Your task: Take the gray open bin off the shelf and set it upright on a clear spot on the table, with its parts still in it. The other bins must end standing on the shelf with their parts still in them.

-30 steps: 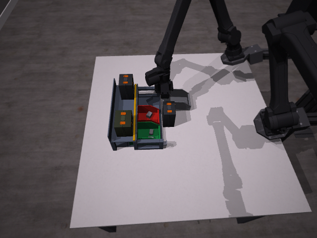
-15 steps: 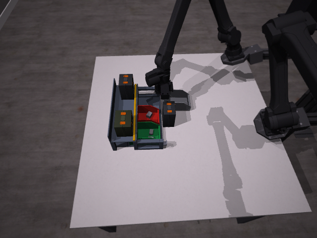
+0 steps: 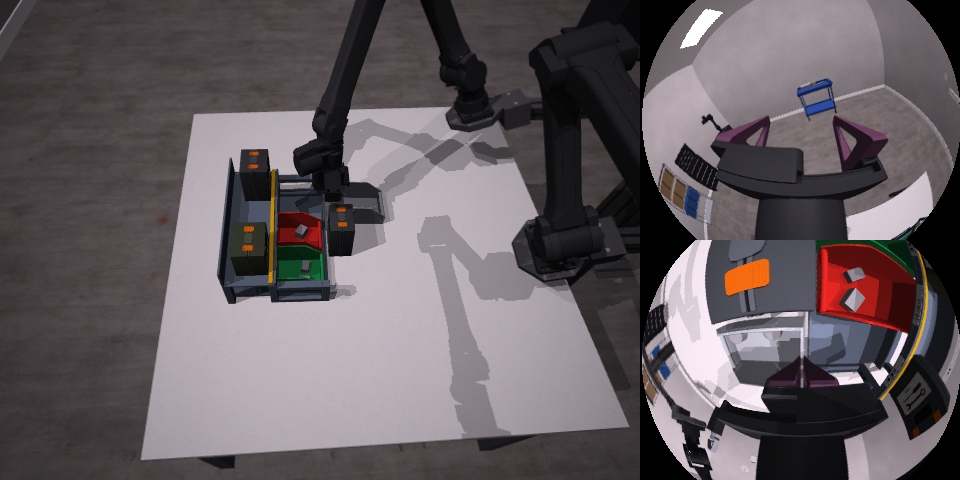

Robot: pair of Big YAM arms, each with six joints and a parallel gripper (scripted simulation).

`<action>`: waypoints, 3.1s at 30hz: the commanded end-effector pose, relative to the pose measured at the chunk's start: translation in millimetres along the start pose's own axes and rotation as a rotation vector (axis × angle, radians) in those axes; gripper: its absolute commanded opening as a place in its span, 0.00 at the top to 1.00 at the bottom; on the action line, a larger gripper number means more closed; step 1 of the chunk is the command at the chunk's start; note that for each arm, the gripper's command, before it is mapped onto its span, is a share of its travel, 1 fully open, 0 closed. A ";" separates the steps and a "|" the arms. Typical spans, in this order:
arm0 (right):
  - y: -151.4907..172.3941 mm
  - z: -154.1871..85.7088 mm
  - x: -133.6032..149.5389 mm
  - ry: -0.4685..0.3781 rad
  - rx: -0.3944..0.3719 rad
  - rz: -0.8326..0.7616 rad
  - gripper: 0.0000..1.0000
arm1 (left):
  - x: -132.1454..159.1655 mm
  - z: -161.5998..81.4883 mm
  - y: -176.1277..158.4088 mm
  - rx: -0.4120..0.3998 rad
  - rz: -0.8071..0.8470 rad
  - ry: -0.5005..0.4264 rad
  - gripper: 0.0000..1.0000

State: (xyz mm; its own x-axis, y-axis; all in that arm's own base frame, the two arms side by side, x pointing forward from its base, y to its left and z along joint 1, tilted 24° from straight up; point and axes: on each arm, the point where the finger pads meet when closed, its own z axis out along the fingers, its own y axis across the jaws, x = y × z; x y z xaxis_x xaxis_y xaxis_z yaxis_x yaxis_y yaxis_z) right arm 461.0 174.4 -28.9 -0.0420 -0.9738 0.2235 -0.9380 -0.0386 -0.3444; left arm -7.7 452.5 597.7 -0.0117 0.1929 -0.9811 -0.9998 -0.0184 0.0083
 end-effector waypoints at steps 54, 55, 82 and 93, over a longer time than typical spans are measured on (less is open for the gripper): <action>-13.0 9.4 -3.2 -0.009 0.010 0.005 1.00 | -13.7 -3.8 5.7 -0.014 -0.006 -0.037 0.00; -12.7 9.6 -3.1 -0.009 0.009 0.005 1.00 | -13.7 -3.8 5.7 -0.014 -0.006 -0.037 0.00; -15.0 9.7 -3.2 -0.010 0.014 0.006 1.00 | -13.7 -3.8 5.7 -0.014 -0.006 -0.037 0.00; -14.8 11.1 -3.3 -0.010 0.014 0.006 1.00 | -13.7 -3.8 5.7 -0.014 -0.006 -0.037 0.00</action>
State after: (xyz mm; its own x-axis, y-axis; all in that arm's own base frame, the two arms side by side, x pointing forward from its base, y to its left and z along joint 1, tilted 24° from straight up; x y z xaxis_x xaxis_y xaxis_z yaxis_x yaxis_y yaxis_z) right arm 462.8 171.6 -36.3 -0.0418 -0.9736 0.2244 -0.9402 -0.0377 -0.3385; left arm -7.7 452.5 597.7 -0.0117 0.1929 -0.9811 -0.9998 -0.0184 0.0083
